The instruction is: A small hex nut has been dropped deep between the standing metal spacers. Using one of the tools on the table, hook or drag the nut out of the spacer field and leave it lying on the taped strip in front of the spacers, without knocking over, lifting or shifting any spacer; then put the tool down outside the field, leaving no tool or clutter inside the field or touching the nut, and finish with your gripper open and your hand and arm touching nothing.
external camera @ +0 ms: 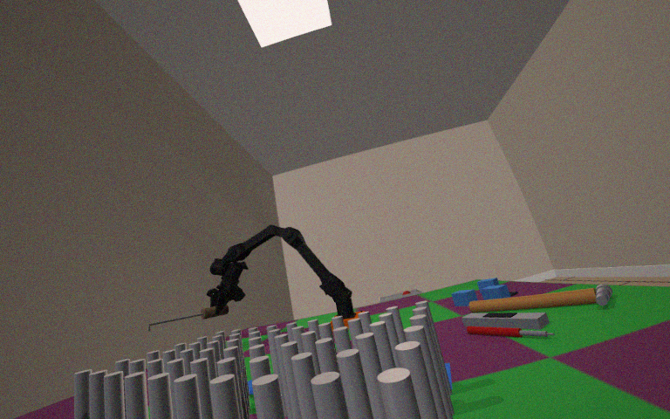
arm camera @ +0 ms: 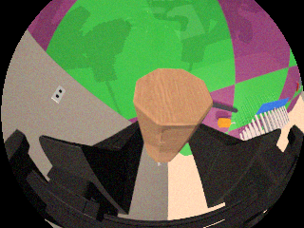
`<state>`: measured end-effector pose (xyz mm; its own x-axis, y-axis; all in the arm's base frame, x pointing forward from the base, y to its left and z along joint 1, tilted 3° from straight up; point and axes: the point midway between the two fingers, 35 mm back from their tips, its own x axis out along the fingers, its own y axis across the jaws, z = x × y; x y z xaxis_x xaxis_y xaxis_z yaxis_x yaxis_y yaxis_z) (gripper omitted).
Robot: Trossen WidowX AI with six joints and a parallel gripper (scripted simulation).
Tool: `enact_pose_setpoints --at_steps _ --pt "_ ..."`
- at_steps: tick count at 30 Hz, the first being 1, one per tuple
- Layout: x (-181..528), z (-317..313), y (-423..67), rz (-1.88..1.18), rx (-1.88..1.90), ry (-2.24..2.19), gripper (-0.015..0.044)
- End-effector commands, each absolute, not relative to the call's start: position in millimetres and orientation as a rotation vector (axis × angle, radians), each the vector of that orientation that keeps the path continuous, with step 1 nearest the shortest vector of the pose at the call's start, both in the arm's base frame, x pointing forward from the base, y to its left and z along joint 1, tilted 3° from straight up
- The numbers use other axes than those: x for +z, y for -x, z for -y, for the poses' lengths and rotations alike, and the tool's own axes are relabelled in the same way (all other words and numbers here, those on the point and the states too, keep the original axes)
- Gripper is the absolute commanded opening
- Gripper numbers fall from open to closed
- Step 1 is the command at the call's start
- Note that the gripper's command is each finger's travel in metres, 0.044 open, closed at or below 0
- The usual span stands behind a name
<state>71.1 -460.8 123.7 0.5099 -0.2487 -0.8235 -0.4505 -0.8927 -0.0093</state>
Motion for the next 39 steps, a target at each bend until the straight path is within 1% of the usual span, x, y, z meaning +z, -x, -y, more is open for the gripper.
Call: enact_pose_setpoints --at_steps 1,39 --pt "122 461 -72 -0.597 1.313 2.533 0.0000" --pt "88 463 -73 -0.597 1.313 2.533 0.0000"
